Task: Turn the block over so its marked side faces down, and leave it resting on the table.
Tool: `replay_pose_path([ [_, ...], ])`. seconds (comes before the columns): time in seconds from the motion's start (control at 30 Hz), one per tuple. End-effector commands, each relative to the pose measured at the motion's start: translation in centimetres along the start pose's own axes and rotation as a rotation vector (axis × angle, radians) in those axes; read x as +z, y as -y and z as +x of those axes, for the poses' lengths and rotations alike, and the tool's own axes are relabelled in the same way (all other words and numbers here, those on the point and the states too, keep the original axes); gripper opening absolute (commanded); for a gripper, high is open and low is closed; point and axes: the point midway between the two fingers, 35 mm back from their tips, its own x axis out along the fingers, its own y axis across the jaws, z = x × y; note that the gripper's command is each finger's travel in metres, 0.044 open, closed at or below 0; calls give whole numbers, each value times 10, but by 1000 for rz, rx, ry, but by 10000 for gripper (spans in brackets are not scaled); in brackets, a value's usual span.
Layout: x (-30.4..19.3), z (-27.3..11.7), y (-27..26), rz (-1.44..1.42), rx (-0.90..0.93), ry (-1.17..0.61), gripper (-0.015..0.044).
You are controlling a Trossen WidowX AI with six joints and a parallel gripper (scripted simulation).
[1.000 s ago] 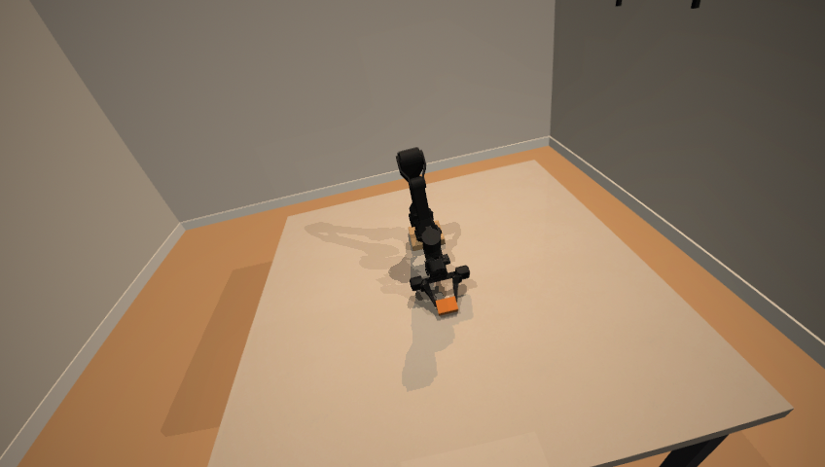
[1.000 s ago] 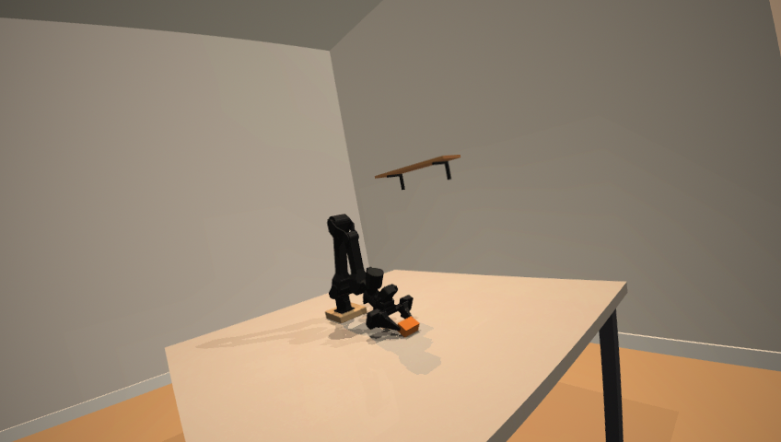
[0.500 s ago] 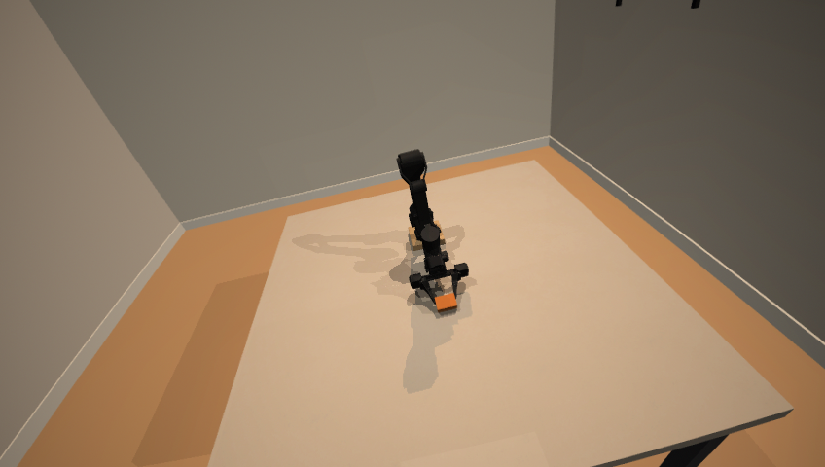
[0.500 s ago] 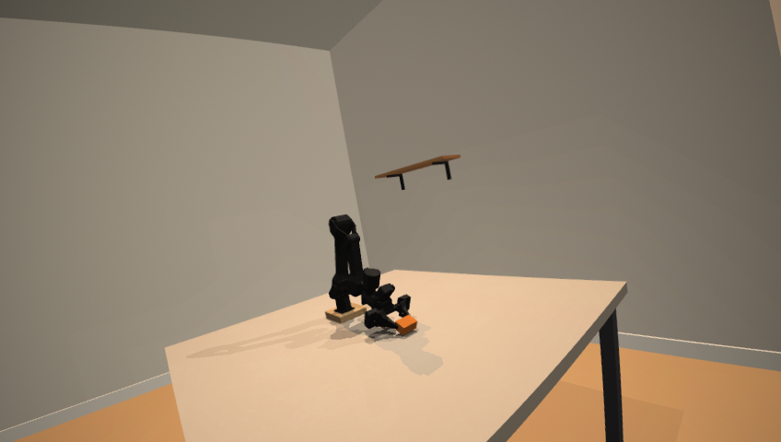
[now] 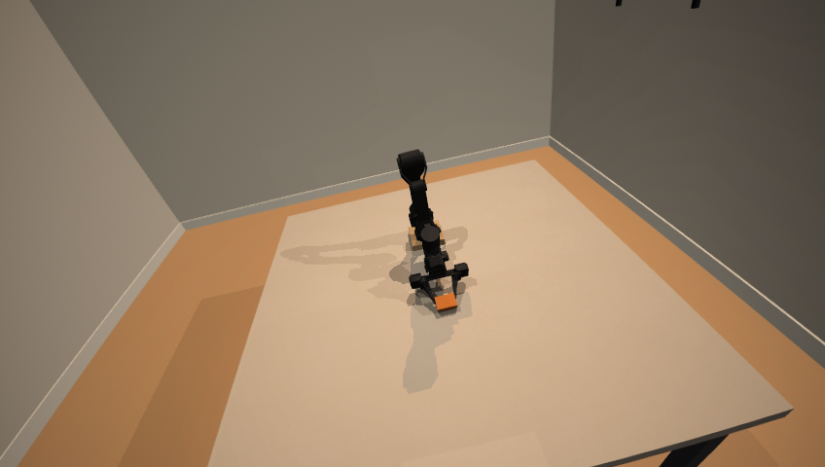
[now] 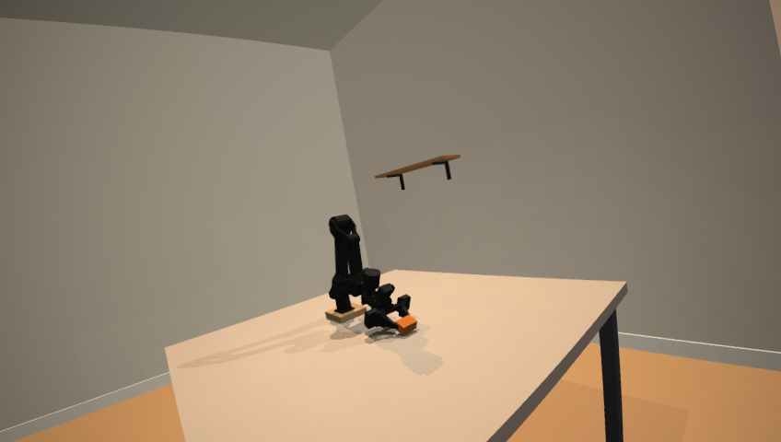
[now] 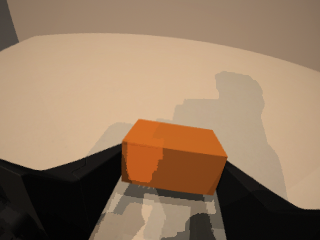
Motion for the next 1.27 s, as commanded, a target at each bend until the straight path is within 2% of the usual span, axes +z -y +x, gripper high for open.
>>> replay_pose_path([
  [0.0,0,0,1,-5,-5,3,289],
  [0.2,0,0,1,-5,-5,3,440],
  [1.23,0,0,1,-5,-5,3,440],
])
